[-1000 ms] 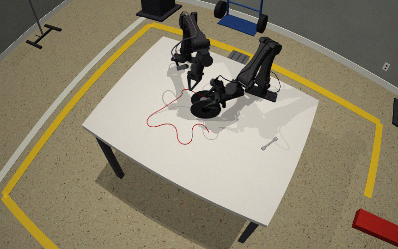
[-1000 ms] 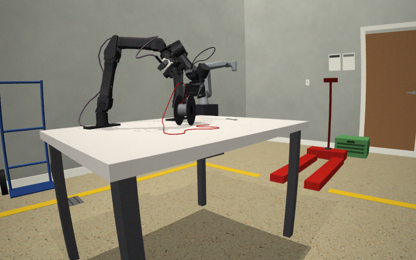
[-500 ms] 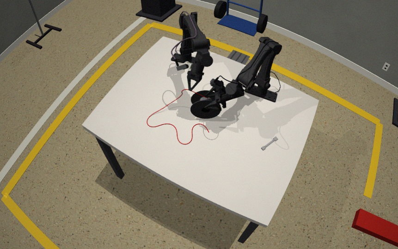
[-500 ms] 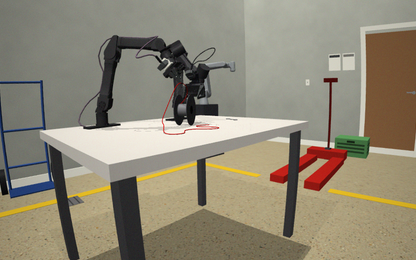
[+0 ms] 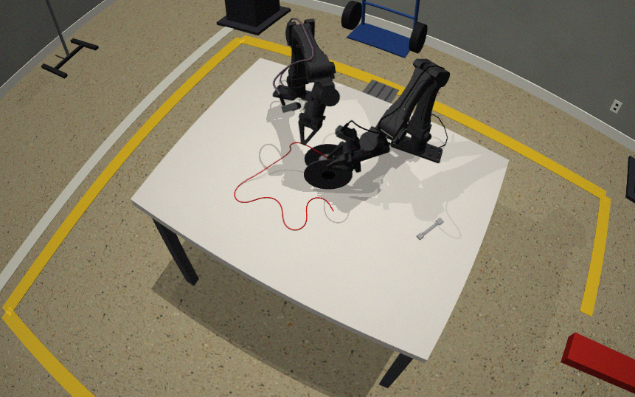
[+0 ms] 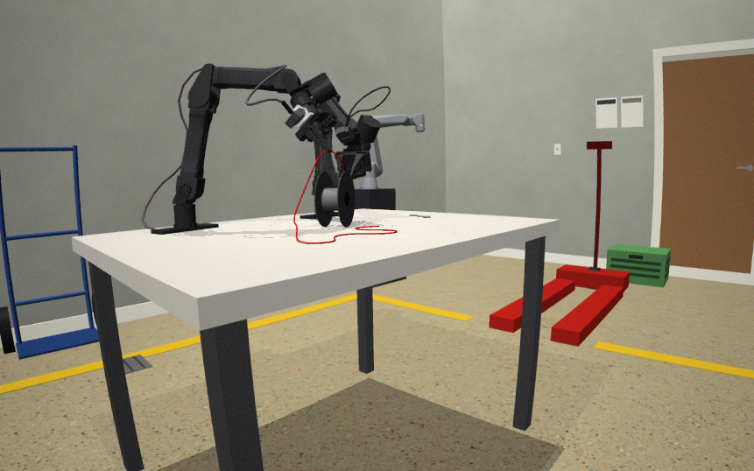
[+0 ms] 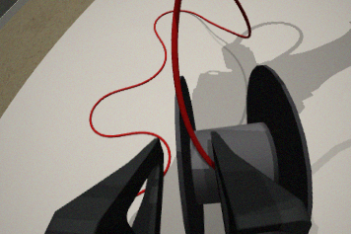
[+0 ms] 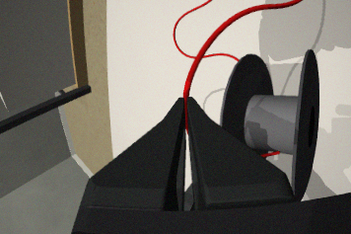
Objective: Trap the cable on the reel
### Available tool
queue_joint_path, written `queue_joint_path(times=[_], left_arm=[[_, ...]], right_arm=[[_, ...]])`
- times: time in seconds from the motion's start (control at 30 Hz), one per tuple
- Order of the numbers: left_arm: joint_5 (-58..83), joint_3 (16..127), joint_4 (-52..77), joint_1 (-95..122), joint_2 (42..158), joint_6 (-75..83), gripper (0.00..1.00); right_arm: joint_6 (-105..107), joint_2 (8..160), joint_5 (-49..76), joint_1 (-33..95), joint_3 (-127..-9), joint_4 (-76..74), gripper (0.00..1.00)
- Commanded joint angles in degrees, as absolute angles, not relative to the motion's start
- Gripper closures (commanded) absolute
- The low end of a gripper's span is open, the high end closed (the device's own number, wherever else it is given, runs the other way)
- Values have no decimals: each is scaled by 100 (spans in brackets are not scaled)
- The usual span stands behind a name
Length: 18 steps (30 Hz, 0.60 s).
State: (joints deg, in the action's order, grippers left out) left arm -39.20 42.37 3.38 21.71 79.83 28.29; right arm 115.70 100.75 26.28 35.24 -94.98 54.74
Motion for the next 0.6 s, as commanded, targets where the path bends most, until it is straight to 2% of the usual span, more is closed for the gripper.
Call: queue_joint_path(times=[0.0, 0.03, 0.37, 0.57], left_arm=[[-3955, 4364, 425, 2156, 7870, 2791, 69], [-3955, 4364, 425, 2156, 7870, 2791, 69], [-3961, 4357, 425, 2156, 7873, 2791, 100], [-3969, 4446, 454, 2187, 7844, 2774, 100]], right_arm=[[11575, 10053, 2750, 3542, -9785, 5577, 100], [11575, 10053, 2750, 3542, -9785, 5577, 100], [11575, 10053, 2750, 3542, -9784, 5577, 100], [11575, 10064, 2750, 3537, -9786, 5575, 100]])
